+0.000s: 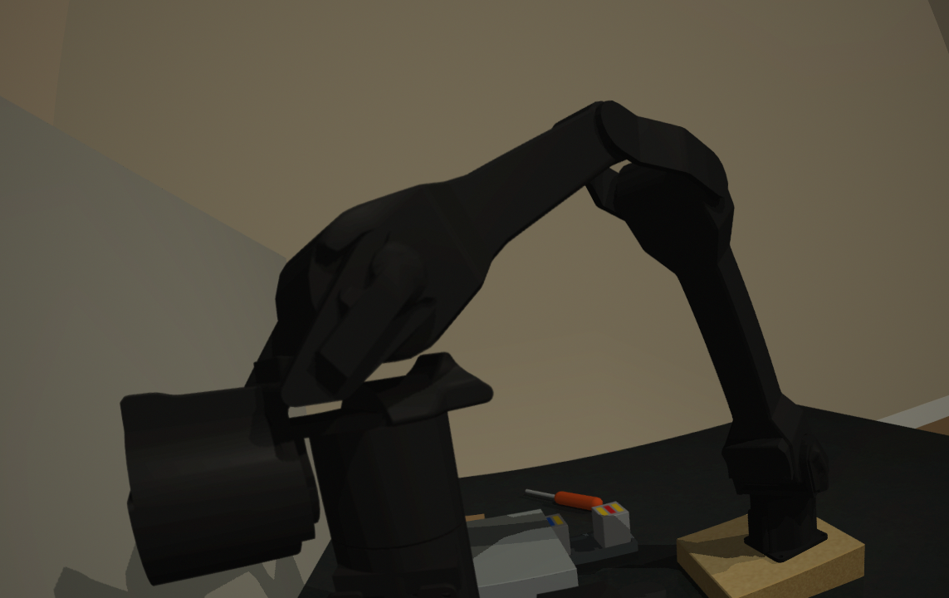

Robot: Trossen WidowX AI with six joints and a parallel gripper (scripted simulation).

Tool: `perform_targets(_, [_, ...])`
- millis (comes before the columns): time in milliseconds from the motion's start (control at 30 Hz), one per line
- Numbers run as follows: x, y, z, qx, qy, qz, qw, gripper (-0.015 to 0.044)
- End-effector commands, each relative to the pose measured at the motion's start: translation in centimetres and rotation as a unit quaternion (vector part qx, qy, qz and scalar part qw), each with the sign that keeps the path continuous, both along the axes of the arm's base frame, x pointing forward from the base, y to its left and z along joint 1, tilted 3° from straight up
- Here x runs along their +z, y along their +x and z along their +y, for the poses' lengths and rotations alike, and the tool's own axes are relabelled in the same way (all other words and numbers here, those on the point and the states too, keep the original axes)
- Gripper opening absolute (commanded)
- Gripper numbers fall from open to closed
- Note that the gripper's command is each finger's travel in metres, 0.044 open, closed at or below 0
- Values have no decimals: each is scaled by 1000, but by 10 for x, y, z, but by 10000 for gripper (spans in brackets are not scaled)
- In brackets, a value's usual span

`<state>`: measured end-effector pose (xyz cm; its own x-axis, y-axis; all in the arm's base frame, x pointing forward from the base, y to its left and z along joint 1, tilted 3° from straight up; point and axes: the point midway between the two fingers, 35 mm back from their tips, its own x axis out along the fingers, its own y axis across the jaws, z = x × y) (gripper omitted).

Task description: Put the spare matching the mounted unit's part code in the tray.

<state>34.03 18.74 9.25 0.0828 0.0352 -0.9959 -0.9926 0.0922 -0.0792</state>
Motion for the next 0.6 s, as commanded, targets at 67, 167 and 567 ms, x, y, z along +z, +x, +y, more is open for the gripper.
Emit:
perform_targets(67, [-13,0,-1,1,-3,0,1000,300])
perform_targets(167, [-17,0,-1,1,-3,0,1000,300])
perform_targets(567, [-37,0,-1,1,-3,0,1000,300])
